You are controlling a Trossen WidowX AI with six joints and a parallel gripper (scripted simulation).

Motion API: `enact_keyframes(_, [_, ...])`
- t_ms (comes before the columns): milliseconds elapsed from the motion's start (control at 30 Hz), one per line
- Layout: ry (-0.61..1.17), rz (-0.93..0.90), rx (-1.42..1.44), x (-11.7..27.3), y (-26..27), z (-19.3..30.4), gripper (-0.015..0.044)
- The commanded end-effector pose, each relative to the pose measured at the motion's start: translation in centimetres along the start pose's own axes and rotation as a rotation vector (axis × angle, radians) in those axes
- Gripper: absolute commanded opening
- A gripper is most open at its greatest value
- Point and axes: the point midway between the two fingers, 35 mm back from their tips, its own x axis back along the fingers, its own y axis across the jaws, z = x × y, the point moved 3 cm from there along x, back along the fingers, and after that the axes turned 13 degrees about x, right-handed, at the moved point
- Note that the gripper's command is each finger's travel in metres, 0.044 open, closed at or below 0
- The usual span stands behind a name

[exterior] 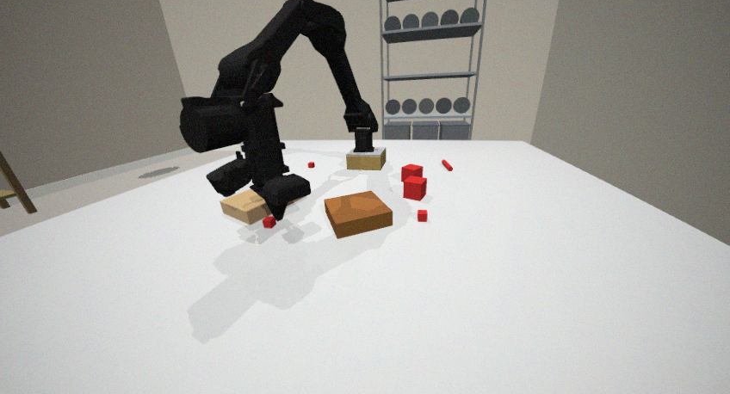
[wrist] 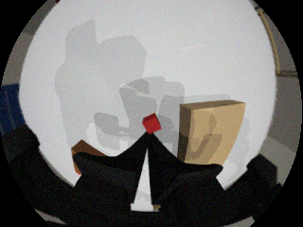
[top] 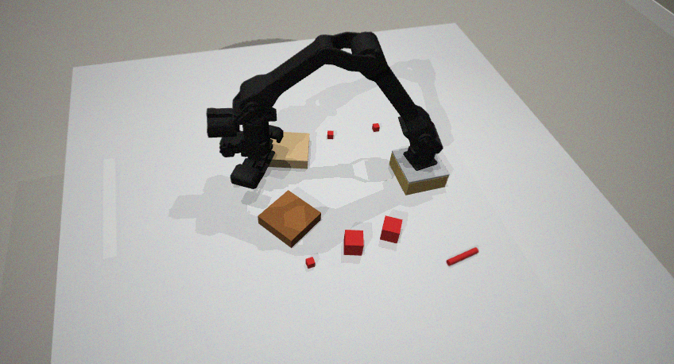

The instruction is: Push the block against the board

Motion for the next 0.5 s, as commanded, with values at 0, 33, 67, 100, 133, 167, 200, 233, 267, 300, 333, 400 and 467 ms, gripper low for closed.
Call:
enact_keyframes(0, [-0.006, -0.004, 0.005, 0.2, -0.1, -0.8, 0.0])
enact_keyframes(33, [-0.006, -0.004, 0.005, 0.2, -0.1, -0.9, 0.0])
enact_keyframes(67, [-0.006, -0.004, 0.005, 0.2, -0.1, -1.0, 0.0])
enact_keyframes(100, [-0.006, -0.004, 0.005, 0.2, -0.1, -1.1, 0.0])
enact_keyframes(133, [-0.006, -0.004, 0.005, 0.2, -0.2, -1.2, 0.0])
enact_keyframes(167, [-0.006, -0.004, 0.005, 0.2, -0.2, -1.4, 0.0])
enact_keyframes(200, [-0.006, -0.004, 0.005, 0.2, -0.2, -1.5, 0.0])
enact_keyframes(233, [-0.006, -0.004, 0.005, 0.2, -0.3, -1.6, 0.0])
enact_keyframes(267, [-0.006, -0.004, 0.005, 0.2, -0.3, -1.7, 0.0])
enact_keyframes(300, [-0.007, -0.004, 0.005, 0.2, -0.3, -1.9, 0.0])
enact_keyframes(333, [-0.007, -0.003, 0.005, 0.2, -0.4, -2.0, 0.0])
enact_keyframes(400, [-0.007, -0.003, 0.005, 0.2, -0.4, -2.2, 0.0])
enact_keyframes(467, [-0.007, -0.003, 0.005, 0.2, -0.5, -2.5, 0.0])
